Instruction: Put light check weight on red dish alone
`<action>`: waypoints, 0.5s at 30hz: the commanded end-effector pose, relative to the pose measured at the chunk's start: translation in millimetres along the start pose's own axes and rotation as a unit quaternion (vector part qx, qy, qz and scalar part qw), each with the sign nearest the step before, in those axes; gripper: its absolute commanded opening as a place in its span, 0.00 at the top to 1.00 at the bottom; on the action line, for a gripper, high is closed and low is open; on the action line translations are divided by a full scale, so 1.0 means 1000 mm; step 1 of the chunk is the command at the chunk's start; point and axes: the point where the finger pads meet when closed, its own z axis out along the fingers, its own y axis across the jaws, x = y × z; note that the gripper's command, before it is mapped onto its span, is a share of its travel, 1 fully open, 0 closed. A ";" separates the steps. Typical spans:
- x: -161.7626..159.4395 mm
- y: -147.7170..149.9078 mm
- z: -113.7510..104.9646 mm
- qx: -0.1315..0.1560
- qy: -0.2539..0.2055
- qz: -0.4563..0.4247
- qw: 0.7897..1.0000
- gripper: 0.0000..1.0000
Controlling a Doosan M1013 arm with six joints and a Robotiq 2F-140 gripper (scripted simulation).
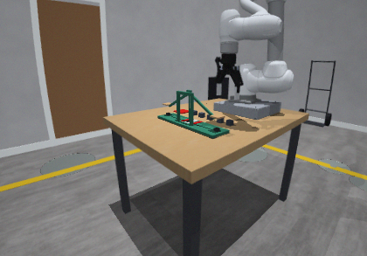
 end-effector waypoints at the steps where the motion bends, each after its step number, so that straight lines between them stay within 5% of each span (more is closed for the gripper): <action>1: -0.012 -0.016 0.005 0.008 0.009 -0.069 0.998 0.00; 15: -0.014 -0.017 0.006 0.008 0.010 -0.074 0.997 0.00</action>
